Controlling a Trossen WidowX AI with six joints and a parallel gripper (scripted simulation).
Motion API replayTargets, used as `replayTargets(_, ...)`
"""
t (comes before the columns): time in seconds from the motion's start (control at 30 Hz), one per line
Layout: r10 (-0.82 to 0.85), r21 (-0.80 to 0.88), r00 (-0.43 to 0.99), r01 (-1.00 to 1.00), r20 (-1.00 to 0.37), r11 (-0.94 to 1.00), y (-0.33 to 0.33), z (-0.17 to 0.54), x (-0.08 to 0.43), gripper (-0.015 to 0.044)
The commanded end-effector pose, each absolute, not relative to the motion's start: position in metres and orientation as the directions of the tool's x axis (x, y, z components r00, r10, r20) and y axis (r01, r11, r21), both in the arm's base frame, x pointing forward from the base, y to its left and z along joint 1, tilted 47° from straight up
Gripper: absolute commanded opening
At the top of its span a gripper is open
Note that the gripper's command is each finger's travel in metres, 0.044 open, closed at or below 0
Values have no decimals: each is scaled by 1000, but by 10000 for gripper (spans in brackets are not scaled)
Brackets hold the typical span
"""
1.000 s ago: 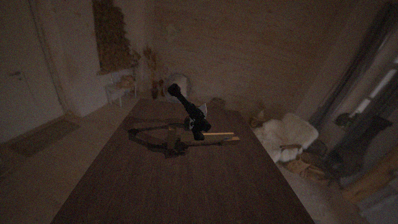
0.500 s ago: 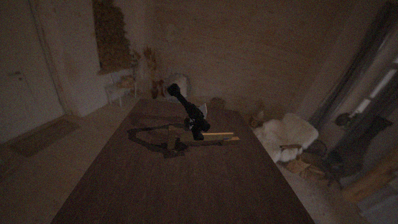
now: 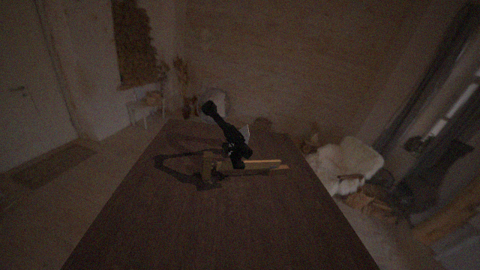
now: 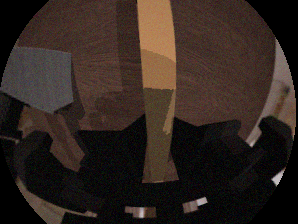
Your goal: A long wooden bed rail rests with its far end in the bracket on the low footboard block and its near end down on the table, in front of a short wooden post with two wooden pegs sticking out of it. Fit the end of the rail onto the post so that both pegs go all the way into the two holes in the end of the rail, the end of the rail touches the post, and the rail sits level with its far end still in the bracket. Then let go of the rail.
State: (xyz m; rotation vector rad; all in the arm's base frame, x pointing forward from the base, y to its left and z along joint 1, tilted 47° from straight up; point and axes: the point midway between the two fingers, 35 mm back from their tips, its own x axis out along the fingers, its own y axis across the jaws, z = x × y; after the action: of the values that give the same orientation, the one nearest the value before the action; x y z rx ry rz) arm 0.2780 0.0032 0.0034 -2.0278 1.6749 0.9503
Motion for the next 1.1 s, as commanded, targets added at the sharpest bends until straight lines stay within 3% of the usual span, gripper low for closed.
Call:
replayTargets(0.0,-727,150,81,-957,-681,-247,3,5,279,0)
replayTargets(1.07,-728,150,82,-957,-681,-247,-4,13,282,0)
